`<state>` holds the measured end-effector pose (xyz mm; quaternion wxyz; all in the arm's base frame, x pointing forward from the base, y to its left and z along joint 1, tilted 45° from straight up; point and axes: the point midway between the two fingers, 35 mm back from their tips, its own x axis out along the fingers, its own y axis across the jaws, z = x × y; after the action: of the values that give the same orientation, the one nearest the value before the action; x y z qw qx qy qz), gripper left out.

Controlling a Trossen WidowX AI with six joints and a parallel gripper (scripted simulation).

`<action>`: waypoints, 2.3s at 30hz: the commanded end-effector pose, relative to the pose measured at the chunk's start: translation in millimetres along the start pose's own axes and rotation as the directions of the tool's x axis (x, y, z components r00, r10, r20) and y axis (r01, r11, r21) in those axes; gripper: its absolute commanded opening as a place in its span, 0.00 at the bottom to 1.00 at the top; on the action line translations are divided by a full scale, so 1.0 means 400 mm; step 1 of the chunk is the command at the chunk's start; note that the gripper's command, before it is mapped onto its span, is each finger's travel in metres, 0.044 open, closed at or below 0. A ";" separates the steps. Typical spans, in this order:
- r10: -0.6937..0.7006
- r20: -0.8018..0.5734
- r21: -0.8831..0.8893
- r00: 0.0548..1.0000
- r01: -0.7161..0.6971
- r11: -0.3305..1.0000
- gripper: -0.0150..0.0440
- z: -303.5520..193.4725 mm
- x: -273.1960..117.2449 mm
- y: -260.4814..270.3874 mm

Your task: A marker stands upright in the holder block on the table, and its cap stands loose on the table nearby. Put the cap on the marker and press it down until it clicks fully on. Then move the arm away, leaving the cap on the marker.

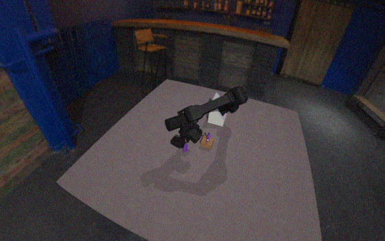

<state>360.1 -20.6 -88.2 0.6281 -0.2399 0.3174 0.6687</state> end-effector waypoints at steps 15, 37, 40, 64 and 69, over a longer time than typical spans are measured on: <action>0.000 0.005 0.005 1.000 0.000 1.000 0.65 0.000 0.071 0.002; 0.000 0.005 0.005 1.000 0.000 1.000 0.25 -0.001 0.076 0.002; -0.001 0.004 0.005 1.000 0.001 1.000 0.25 -0.002 0.049 0.000; 0.001 0.003 0.006 1.000 -0.001 1.000 0.25 0.034 -0.097 0.044; 0.001 0.003 0.007 1.000 -0.001 1.000 0.25 0.056 -0.115 0.069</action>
<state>343.6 -36.3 -43.2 0.6299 -0.2348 0.3188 0.6681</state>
